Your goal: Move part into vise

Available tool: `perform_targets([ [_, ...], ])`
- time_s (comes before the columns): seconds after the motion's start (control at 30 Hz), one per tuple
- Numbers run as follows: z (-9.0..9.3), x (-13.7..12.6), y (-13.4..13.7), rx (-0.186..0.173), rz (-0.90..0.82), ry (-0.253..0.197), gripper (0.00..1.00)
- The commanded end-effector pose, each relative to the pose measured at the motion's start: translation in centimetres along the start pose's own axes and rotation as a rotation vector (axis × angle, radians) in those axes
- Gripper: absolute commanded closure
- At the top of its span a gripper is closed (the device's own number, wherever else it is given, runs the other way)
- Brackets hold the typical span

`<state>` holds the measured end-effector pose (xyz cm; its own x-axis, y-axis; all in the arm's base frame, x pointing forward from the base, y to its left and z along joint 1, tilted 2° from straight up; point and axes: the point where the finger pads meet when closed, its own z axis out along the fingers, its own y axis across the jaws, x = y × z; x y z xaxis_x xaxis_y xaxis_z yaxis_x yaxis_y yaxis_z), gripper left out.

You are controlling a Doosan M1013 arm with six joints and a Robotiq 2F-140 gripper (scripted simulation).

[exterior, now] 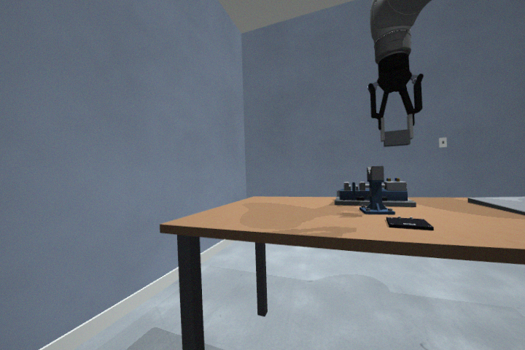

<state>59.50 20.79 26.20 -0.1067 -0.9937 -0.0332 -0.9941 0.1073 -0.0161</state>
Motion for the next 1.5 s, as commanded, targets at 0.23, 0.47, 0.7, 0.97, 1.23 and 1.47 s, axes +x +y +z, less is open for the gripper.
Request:
perform_targets([
  [0.23,0.0,1.9,-0.9,0.000,-0.029,0.000,1.00],
  [0.47,0.0,4.1,-1.8,0.000,-0.061,0.000,1.00],
  [0.7,0.0,6.0,-2.6,0.000,-0.090,0.000,1.00],
  [0.97,0.0,8.2,-3.4,0.000,-0.122,0.000,1.00],
  [1.23,0.0,10.4,-4.1,0.000,-0.153,0.000,1.00],
  [1.47,0.0,11.5,-4.4,0.000,-0.168,0.000,1.00],
])
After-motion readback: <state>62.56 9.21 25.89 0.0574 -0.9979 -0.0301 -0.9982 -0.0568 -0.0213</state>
